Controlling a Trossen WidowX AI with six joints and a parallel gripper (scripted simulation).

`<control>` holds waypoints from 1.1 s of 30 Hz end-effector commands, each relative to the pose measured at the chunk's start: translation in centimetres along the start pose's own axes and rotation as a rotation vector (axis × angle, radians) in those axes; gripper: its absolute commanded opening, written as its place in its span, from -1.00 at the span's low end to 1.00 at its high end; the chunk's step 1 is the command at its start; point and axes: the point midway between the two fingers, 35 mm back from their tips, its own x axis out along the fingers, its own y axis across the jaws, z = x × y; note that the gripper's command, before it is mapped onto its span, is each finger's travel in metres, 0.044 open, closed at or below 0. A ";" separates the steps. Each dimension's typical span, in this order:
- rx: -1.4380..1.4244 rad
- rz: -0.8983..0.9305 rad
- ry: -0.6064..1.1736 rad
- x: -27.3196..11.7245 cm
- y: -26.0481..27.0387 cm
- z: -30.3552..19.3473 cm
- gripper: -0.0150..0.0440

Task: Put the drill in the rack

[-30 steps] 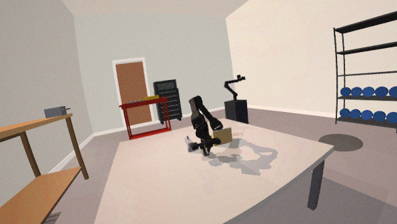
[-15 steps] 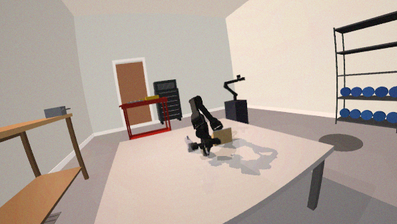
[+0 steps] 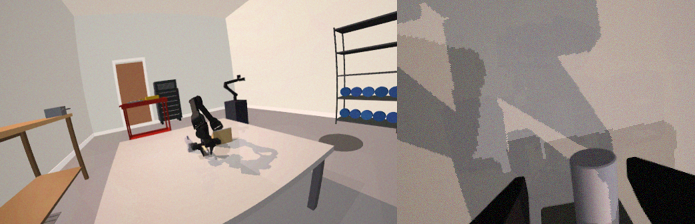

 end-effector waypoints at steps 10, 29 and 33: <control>-0.004 0.002 0.019 -2.3 0.1 -0.1 1.00; -0.003 -0.002 0.015 -7.4 0.3 0.1 1.00; 0.185 -0.052 -0.172 -11.7 3.1 1.4 1.00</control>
